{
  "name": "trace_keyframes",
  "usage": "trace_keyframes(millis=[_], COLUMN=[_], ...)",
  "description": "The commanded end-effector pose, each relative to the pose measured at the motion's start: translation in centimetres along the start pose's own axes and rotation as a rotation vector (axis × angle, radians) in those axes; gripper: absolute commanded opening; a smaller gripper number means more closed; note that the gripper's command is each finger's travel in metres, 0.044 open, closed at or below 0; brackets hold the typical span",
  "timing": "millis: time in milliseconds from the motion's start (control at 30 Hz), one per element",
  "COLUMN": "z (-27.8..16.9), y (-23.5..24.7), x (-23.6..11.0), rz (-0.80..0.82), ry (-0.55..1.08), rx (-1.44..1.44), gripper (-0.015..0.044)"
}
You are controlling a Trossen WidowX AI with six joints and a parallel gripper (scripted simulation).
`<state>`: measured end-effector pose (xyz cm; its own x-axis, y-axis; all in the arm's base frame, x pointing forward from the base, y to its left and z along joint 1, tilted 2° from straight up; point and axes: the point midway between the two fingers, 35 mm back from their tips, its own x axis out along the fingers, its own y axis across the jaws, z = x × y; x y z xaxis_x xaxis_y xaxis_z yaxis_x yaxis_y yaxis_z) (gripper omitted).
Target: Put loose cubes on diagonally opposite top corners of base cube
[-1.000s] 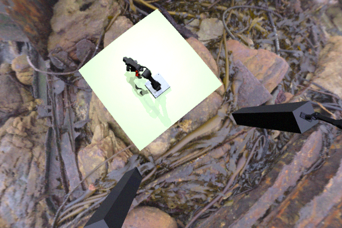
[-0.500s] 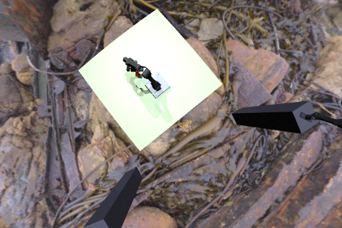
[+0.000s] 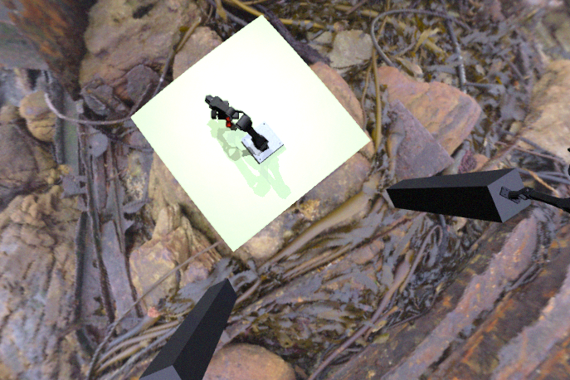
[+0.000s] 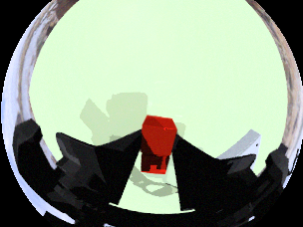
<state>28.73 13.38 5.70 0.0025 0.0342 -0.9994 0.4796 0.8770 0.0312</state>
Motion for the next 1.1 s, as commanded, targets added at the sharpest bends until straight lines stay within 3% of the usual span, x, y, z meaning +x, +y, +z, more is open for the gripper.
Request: trace_keyframes(millis=[0, 133, 1067], z=[0.0, 0.0, 0.0], y=[0.1, 0.1, 0.0], x=[0.1, 0.1, -3.5], rz=[0.002, 0.002, 0.0], ry=[0.005, 0.005, 0.0], rx=[0.006, 0.006, 0.0], gripper=[0.0105, 0.0205, 0.0205])
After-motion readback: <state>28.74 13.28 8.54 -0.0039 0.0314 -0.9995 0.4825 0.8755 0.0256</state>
